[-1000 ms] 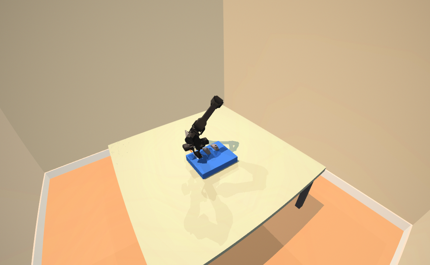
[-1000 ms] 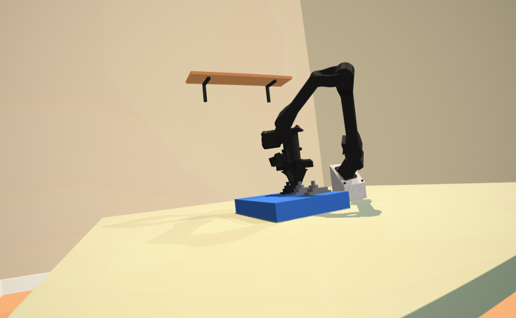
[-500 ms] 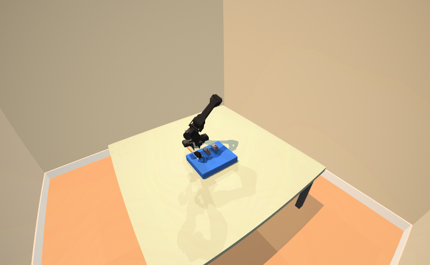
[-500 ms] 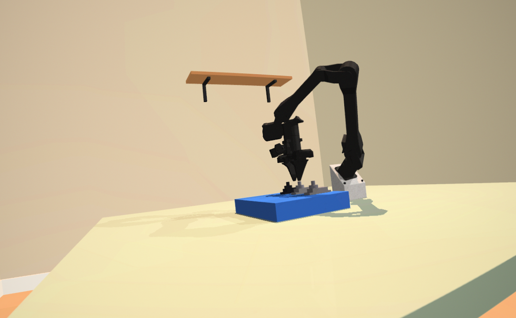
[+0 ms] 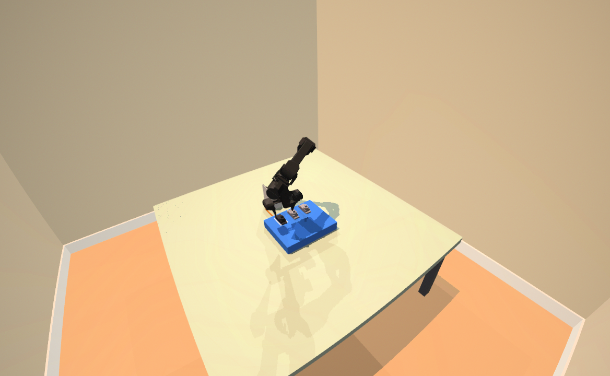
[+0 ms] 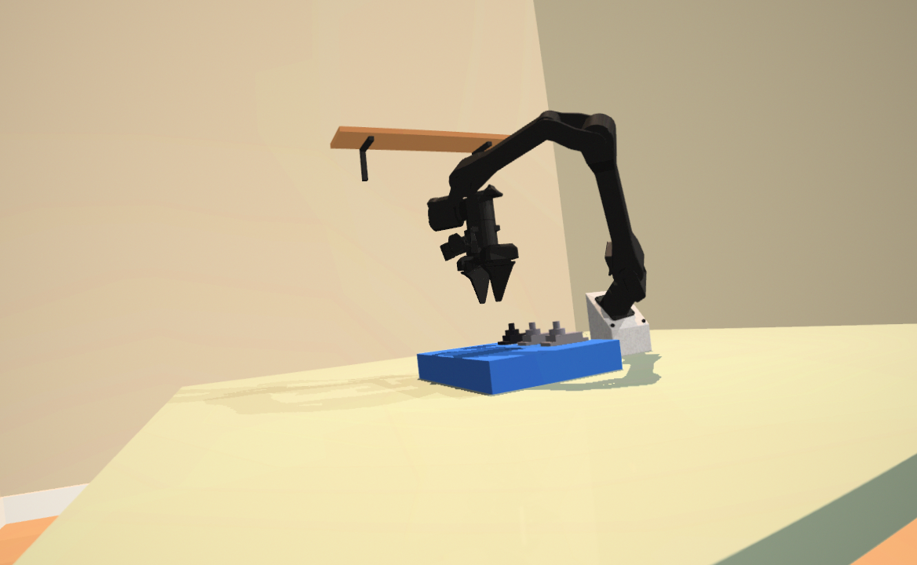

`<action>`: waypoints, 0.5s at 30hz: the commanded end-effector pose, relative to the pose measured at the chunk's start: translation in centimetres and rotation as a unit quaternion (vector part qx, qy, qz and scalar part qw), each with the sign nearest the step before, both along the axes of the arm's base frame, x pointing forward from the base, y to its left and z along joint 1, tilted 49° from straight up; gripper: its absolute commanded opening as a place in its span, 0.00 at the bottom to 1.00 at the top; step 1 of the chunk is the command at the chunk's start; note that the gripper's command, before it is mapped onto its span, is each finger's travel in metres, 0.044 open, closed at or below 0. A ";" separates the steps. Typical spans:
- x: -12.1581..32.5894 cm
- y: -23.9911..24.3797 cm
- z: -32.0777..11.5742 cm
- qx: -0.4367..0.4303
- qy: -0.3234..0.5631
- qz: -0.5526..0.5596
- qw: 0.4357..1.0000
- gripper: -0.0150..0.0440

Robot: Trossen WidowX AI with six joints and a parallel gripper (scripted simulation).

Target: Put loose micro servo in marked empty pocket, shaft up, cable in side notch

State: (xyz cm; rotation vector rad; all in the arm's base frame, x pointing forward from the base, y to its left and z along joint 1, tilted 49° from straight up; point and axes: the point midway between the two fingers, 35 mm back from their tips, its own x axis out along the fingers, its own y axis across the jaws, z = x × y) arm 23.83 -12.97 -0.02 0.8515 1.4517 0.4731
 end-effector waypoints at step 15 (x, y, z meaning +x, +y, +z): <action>2.5 -5.1 5.1 -0.003 -0.006 0.003 1.000 1.00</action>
